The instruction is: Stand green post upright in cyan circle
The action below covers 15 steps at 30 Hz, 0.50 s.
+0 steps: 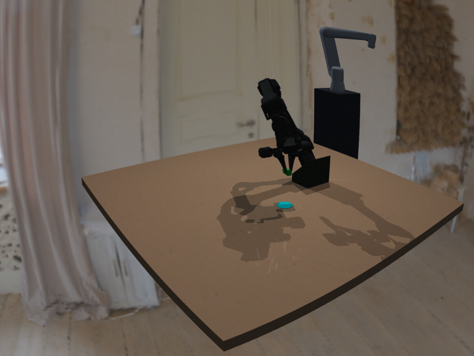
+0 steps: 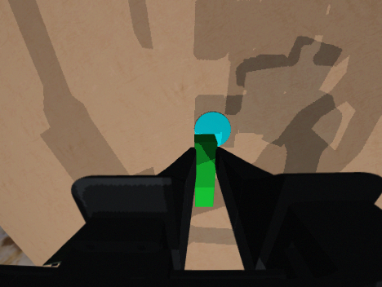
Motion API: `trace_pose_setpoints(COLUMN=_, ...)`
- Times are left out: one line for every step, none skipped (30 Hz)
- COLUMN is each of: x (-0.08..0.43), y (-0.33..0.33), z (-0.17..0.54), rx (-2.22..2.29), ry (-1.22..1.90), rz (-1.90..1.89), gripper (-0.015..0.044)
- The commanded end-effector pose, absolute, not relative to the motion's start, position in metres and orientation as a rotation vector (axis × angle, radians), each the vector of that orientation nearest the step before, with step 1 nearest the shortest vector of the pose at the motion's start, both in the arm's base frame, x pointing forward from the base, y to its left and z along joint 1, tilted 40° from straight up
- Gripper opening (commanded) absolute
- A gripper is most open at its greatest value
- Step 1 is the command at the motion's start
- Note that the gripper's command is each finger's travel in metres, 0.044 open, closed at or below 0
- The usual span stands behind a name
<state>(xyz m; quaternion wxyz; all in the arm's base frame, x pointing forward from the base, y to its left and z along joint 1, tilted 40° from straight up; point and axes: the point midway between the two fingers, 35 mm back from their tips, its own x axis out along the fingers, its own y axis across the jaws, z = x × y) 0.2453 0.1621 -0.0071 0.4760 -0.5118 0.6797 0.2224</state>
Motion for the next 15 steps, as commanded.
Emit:
trace_pose_setpoints(x=0.2431, y=0.161, z=-0.008, rx=-1.228, ry=1.655, rz=0.57, gripper=0.0022)
trace_pose_setpoints(x=0.2431, y=0.1608, z=-0.0085, rx=-1.221, ry=1.653, rz=0.575, gripper=0.0022)
trace_pose_setpoints(x=0.243, y=0.1606, z=-0.0089, rx=-1.215, ry=1.651, rz=0.58, gripper=0.0022)
trace_pose_setpoints(x=0.243, y=0.1604, z=-0.0094, rx=-1.208, ry=1.649, rz=0.585, gripper=0.0022)
trace_pose_setpoints(x=0.2429, y=0.1601, z=-0.0098, rx=-1.201, ry=1.646, rz=0.59, gripper=0.0022)
trace_pose_setpoints(x=0.2429, y=0.1599, z=-0.0103, rx=-1.195, ry=1.644, rz=0.595, gripper=0.0022)
trace_pose_setpoints(x=0.2429, y=0.1597, z=-0.0107, rx=-1.188, ry=1.642, rz=0.601, gripper=0.0022)
trace_pose_setpoints(x=0.2428, y=0.1595, z=-0.0111, rx=-1.181, ry=1.639, rz=0.606, gripper=0.0022)
trace_pose_setpoints(x=0.2428, y=0.1593, z=-0.0115, rx=-1.175, ry=1.636, rz=0.611, gripper=0.0022)
trace_pose_setpoints(x=0.2428, y=0.1591, z=-0.012, rx=-1.168, ry=1.634, rz=0.616, gripper=0.0022)
trace_pose_setpoints(x=0.2427, y=0.1589, z=-0.0124, rx=-1.162, ry=1.631, rz=0.621, gripper=0.0022)
trace_pose_setpoints(x=0.2427, y=0.1588, z=-0.0128, rx=-1.155, ry=1.628, rz=0.626, gripper=0.0022)
trace_pose_setpoints(x=0.2427, y=0.1586, z=-0.0132, rx=-1.149, ry=1.625, rz=0.631, gripper=0.0022)
trace_pose_setpoints(x=0.2427, y=0.1584, z=-0.0136, rx=-1.142, ry=1.622, rz=0.636, gripper=0.0022)
trace_pose_setpoints(x=0.2426, y=0.1582, z=-0.0139, rx=-1.136, ry=1.619, rz=0.641, gripper=0.0022)
